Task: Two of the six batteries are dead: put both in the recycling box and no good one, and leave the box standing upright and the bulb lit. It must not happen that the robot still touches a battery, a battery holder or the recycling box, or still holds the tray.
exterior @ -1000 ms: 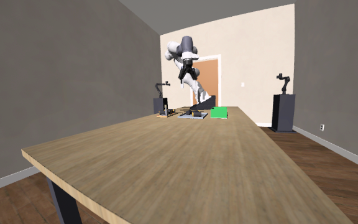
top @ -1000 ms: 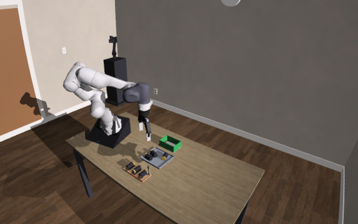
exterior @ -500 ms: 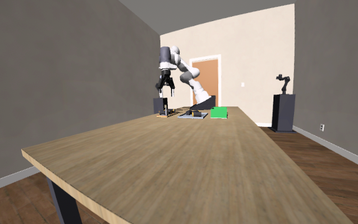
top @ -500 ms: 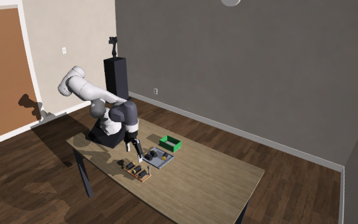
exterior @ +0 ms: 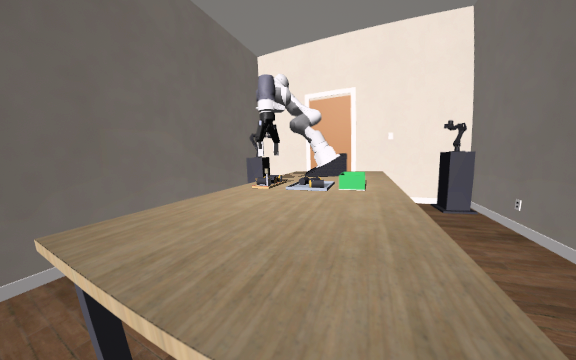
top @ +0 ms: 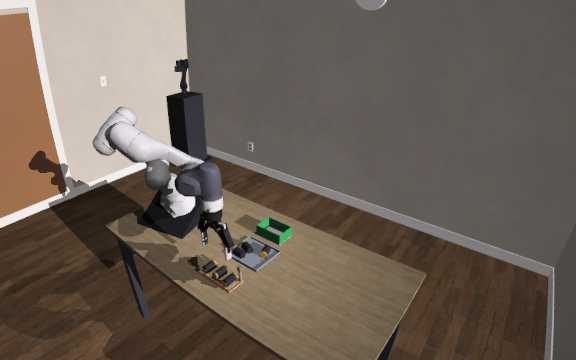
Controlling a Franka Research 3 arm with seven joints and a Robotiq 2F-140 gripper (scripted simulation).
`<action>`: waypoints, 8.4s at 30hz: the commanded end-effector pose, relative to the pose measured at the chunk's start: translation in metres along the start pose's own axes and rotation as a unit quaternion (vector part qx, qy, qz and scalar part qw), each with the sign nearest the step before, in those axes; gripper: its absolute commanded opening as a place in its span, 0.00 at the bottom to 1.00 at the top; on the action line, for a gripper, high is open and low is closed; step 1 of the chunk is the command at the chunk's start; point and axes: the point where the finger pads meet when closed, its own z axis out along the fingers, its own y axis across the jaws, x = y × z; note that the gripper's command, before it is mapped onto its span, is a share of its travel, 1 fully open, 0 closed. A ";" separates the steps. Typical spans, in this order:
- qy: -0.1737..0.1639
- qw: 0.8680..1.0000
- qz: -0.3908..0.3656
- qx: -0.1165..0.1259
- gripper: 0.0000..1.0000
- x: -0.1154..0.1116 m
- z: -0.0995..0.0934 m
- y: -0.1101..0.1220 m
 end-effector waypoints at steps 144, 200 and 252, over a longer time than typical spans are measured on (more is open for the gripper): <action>0.000 1.000 -0.017 -0.003 0.29 0.001 0.062 0.005; 0.000 1.000 -0.017 -0.003 0.29 0.001 0.107 0.005; 0.000 1.000 -0.017 -0.003 0.16 0.001 0.069 0.005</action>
